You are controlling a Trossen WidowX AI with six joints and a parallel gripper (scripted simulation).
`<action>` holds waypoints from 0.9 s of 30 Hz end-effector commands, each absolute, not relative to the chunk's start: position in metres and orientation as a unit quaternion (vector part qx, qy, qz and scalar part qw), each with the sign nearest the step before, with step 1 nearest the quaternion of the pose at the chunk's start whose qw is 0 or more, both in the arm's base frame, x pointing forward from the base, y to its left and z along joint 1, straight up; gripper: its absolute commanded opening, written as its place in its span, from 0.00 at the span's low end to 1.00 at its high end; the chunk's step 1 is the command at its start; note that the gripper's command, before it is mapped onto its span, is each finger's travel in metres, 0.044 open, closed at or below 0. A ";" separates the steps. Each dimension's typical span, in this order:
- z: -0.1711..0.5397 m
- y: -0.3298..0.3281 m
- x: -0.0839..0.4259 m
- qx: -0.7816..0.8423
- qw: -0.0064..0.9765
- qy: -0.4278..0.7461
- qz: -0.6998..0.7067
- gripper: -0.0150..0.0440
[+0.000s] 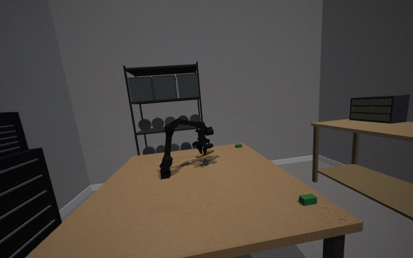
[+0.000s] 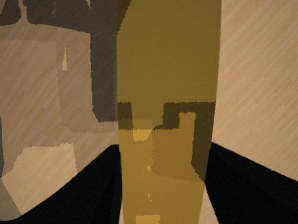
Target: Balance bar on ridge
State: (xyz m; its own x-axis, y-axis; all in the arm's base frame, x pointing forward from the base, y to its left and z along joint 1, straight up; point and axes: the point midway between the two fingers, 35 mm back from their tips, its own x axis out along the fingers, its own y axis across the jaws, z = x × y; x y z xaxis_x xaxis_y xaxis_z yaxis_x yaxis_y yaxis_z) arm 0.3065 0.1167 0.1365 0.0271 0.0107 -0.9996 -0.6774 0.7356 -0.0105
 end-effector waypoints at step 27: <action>0.106 0.115 0.306 -0.255 0.669 0.650 0.255 0.25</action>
State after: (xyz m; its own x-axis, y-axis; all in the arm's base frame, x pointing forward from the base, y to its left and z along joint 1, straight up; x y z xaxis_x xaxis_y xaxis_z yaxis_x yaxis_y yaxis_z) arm 0.3056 0.1155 0.1064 0.0234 0.0092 -0.9997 -0.6756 0.7372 -0.0090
